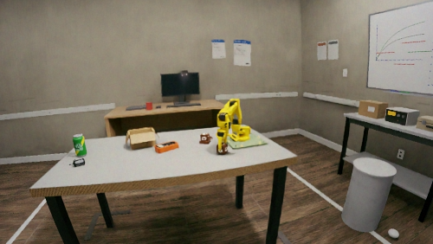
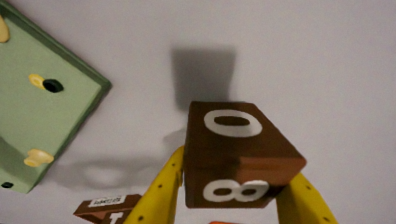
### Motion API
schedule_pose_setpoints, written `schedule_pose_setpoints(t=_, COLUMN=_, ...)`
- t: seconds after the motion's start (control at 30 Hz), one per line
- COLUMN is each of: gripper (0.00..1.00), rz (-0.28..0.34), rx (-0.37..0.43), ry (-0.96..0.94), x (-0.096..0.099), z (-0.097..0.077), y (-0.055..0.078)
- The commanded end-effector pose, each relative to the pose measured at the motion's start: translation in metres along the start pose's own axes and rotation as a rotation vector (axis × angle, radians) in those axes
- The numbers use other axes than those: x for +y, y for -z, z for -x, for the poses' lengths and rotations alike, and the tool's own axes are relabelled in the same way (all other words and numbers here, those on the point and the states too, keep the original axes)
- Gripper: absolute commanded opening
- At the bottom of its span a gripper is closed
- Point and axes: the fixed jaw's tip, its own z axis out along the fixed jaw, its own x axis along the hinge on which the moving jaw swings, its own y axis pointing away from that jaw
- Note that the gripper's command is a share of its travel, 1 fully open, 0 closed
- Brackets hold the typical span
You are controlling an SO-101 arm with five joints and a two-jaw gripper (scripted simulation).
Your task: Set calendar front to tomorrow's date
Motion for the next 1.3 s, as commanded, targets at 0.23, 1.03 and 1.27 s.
schedule_pose_setpoints(t=0.23, gripper=0.0, rz=0.015, rx=-0.001, ry=-0.002, x=0.0029, z=0.0015, y=-0.0084)
schedule_pose_setpoints(t=1.03, gripper=0.27, rz=0.015, rx=-0.001, ry=-0.002, x=0.0029, z=0.0015, y=-0.0096)
schedule_pose_setpoints(t=1.27, gripper=0.28, rz=0.015, rx=-0.001, ry=-0.002, x=0.0029, z=0.0015, y=-0.0096)
